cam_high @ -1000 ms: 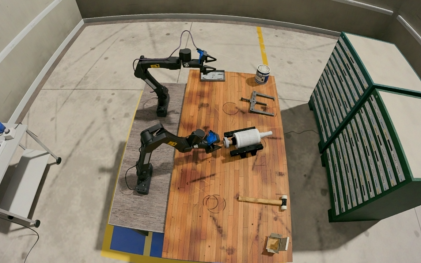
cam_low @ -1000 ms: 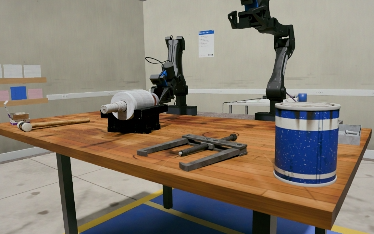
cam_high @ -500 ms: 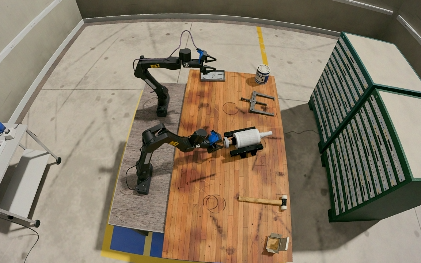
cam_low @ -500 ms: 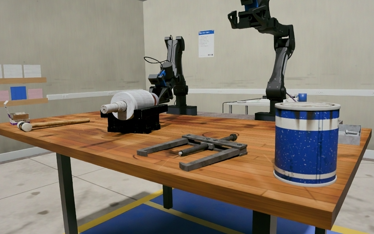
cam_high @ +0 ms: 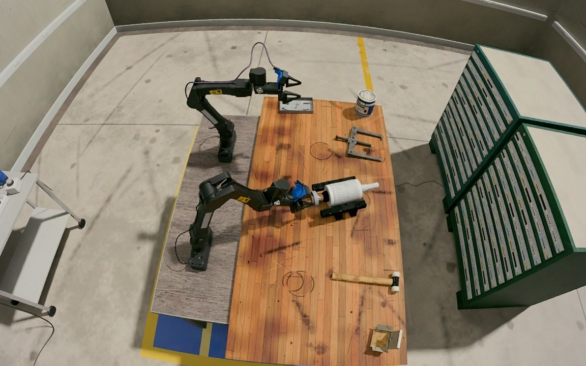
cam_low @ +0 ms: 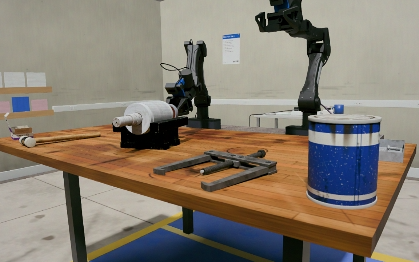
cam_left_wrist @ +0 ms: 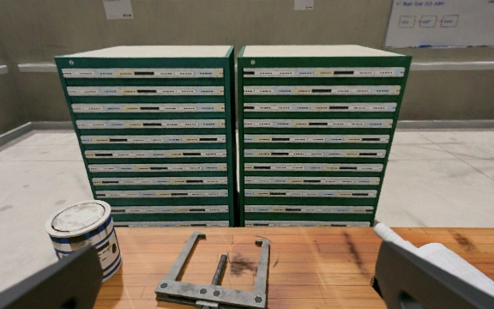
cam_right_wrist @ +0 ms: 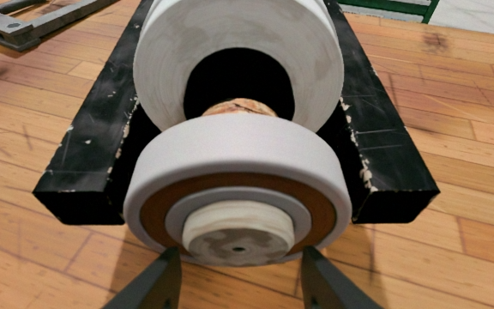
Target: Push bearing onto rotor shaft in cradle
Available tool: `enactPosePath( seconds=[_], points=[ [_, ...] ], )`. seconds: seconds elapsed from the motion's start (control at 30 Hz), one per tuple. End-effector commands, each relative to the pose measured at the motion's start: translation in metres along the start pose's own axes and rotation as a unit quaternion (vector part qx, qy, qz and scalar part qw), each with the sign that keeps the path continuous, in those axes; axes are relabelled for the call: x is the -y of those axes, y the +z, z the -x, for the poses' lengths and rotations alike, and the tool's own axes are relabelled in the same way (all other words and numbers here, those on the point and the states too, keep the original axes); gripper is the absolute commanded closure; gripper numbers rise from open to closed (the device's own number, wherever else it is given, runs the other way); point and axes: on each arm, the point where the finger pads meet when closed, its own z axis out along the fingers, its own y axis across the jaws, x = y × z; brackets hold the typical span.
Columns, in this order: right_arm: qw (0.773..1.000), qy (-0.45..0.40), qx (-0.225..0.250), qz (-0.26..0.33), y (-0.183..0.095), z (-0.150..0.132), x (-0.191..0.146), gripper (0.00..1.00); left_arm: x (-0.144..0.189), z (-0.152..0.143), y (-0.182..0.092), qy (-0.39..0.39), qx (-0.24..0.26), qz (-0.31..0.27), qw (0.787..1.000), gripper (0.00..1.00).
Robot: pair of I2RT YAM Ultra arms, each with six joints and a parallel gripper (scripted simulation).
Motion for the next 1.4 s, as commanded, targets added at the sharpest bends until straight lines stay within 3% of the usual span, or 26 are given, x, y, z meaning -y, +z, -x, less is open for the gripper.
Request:
enactPosePath(
  seconds=[0.0,0.3,0.43,0.67,0.87,1.03,1.17,1.37],
  points=[
    [1.0,0.007,0.027,0.001,-0.007,0.025,-0.002,0.56,0.002,0.023,-0.012,-0.001,0.026,-0.001,1.0,0.0],
    [1.0,0.0,0.003,0.001,-0.003,-0.002,-0.005,0.56,0.002,0.023,-0.012,-0.001,0.026,-0.001,1.0,0.0],
    [1.0,0.002,0.007,-0.008,0.002,0.009,0.008,0.56,0.002,0.023,-0.012,-0.001,0.026,-0.001,1.0,0.0],
    [1.0,0.004,0.019,0.001,0.002,0.023,0.002,0.56,0.002,0.023,-0.012,-0.001,0.026,-0.001,1.0,0.0],
    [1.0,0.002,0.025,0.009,0.007,0.021,-0.009,0.56,0.002,0.023,-0.012,-0.001,0.026,-0.001,1.0,0.0],
    [1.0,0.003,0.025,0.002,0.007,0.026,0.001,0.56,0.002,0.023,-0.012,-0.001,0.026,-0.001,1.0,0.0],
    [1.0,0.002,0.002,0.002,0.012,0.007,0.001,0.56,0.002,0.023,-0.012,-0.001,0.026,-0.001,1.0,0.0],
    [1.0,0.0,0.016,0.005,0.009,0.023,-0.001,0.56,0.002,0.023,-0.012,-0.001,0.026,-0.001,1.0,0.0]
  ],
)
